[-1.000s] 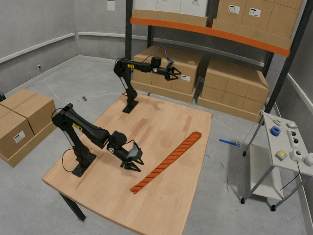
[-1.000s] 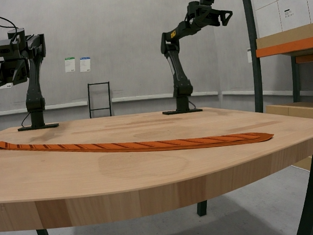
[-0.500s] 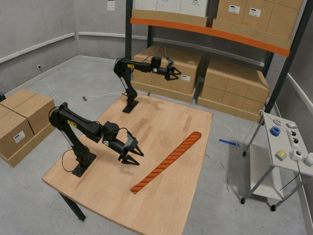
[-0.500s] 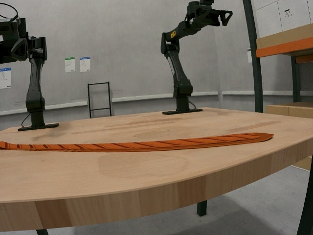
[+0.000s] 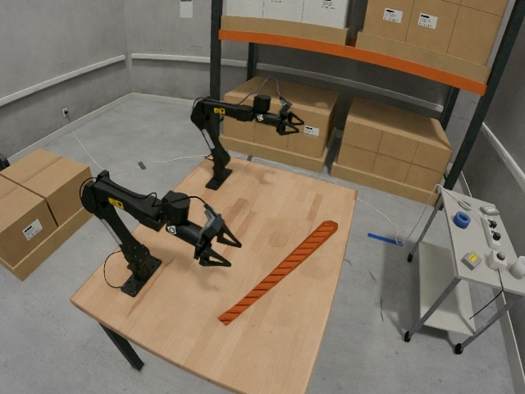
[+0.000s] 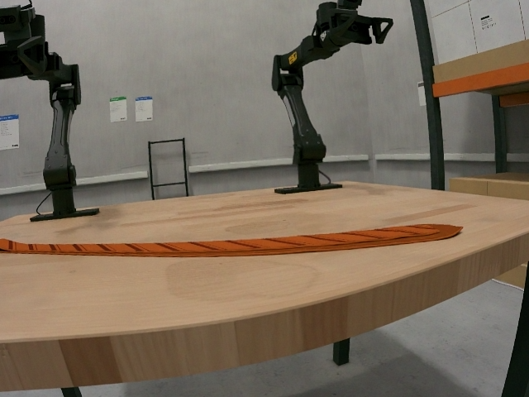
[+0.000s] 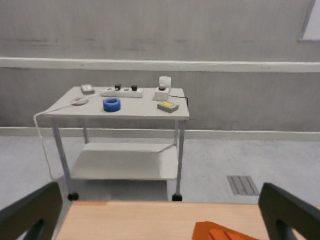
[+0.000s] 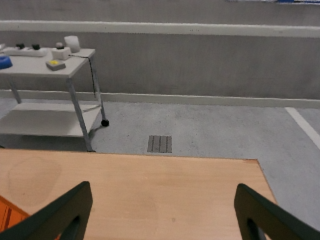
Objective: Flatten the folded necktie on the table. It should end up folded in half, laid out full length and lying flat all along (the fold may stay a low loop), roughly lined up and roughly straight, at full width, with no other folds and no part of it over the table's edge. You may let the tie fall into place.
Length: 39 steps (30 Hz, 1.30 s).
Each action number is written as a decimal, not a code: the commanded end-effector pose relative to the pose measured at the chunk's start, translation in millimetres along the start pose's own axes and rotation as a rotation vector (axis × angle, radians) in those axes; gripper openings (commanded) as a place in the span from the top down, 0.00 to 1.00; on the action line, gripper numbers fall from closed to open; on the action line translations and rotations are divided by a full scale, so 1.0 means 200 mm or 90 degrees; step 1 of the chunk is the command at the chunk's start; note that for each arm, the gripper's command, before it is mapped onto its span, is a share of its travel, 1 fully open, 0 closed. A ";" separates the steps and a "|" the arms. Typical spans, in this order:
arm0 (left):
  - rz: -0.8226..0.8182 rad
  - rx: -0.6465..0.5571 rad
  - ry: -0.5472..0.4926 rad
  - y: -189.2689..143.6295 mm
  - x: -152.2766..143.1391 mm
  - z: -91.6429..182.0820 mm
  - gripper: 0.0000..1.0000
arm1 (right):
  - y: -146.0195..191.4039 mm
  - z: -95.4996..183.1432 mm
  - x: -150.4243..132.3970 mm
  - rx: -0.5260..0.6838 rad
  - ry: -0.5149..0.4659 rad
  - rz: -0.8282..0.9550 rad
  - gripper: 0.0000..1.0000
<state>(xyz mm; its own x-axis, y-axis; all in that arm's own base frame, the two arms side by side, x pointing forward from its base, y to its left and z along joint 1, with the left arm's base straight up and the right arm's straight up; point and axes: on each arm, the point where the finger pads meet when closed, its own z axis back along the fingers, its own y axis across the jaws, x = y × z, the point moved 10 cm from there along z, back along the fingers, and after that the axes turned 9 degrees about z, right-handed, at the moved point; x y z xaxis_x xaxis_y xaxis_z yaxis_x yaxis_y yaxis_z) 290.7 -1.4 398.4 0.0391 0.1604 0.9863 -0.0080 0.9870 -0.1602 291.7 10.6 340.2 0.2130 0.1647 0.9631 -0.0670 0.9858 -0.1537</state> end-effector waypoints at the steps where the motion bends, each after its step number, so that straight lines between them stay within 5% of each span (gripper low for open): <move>1: -0.003 -0.003 -0.014 0.01 0.02 0.04 0.00 | -0.04 0.05 0.11 -0.019 -0.049 0.001 0.22; 24: -0.003 -0.003 -0.014 0.01 0.02 0.04 0.00 | -0.09 0.11 0.27 -0.040 -0.121 -0.004 0.00; 39: -0.003 -0.003 -0.014 0.01 0.02 0.04 0.00 | -0.09 0.11 0.27 -0.040 -0.121 -0.004 0.00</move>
<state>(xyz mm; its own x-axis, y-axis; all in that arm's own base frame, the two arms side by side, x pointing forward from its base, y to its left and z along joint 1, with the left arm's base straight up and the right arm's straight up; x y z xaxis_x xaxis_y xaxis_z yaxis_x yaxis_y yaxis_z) 290.7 -1.4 398.4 0.0391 0.1603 0.9863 -0.0080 0.9871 -0.1601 292.2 5.2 378.6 0.0901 0.1589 0.9832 -0.0295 0.9872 -0.1568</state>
